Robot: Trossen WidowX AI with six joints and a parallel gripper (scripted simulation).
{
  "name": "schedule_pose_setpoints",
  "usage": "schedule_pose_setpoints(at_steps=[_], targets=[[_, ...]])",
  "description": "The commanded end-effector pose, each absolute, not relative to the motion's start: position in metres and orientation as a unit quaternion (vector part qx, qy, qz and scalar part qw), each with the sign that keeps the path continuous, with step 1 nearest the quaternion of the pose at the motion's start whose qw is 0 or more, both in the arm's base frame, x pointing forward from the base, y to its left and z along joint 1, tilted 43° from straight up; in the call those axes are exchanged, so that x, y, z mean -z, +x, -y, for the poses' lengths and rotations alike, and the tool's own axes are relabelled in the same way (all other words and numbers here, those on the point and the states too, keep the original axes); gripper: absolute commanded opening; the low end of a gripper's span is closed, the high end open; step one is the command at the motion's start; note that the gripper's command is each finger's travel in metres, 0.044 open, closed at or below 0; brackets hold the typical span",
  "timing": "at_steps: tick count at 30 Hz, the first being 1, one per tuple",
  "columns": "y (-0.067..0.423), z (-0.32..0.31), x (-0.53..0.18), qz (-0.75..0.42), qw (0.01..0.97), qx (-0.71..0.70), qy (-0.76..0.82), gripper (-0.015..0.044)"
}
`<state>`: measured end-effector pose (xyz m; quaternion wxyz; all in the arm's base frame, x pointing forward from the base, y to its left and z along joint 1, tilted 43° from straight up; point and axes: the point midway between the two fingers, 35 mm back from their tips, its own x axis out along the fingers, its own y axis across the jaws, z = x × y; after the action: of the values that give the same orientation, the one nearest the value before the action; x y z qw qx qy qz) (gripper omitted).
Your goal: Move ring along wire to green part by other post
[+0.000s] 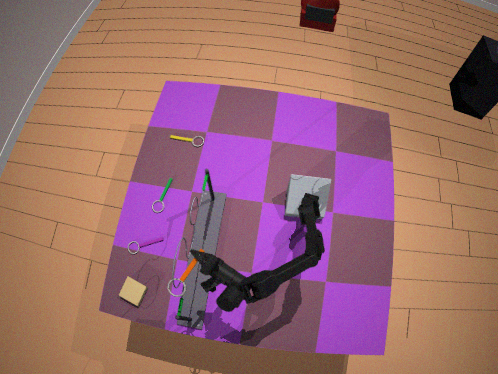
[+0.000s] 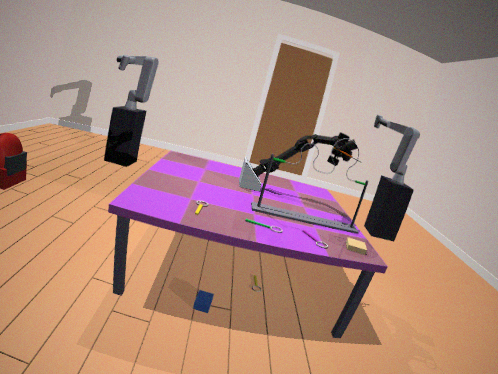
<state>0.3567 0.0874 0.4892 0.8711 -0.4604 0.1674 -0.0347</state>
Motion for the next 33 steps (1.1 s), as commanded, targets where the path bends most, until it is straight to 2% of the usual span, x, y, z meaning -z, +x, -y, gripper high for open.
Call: schedule_pose_setpoints(at_steps=[1,33], targets=[[0.357,-0.089,-0.487,-0.172,0.884,0.026,-0.434,-0.015],[0.357,-0.099,-0.478,-0.199,0.948,-0.03,-0.246,-0.015]])
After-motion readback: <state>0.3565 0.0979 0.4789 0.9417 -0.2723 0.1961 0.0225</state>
